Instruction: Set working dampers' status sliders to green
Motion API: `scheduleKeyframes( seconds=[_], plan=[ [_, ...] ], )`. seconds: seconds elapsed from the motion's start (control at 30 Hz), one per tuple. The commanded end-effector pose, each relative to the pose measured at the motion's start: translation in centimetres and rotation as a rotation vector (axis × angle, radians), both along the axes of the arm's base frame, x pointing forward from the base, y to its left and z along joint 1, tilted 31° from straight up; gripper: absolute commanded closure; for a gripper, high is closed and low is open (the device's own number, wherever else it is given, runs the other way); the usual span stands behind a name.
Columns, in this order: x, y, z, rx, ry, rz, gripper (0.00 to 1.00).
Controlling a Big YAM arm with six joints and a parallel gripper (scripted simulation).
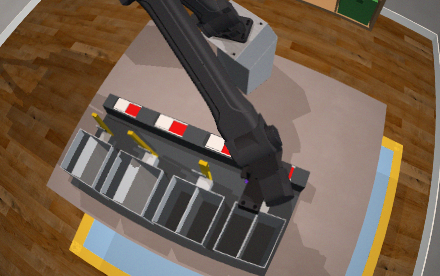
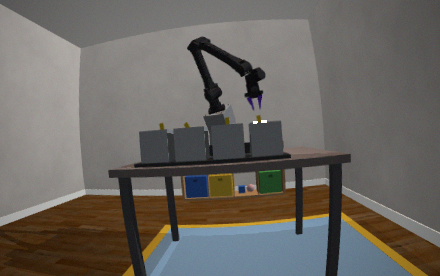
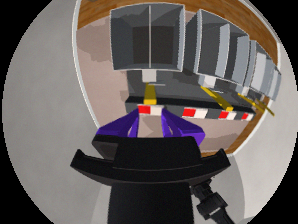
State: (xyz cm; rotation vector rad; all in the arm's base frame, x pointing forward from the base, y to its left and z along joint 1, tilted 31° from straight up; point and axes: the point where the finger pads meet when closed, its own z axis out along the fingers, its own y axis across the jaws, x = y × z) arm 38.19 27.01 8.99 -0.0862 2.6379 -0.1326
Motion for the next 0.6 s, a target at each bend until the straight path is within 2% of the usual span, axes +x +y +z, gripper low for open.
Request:
scheduleKeyframes(
  seconds=[0.0,0.57],
  plan=[
    [0.9,0.3,0.3,0.016,-0.007,-0.018,0.64],
    [1.2,-0.5,-2.0,-0.002,0.005,-0.006,0.64]
  ],
)
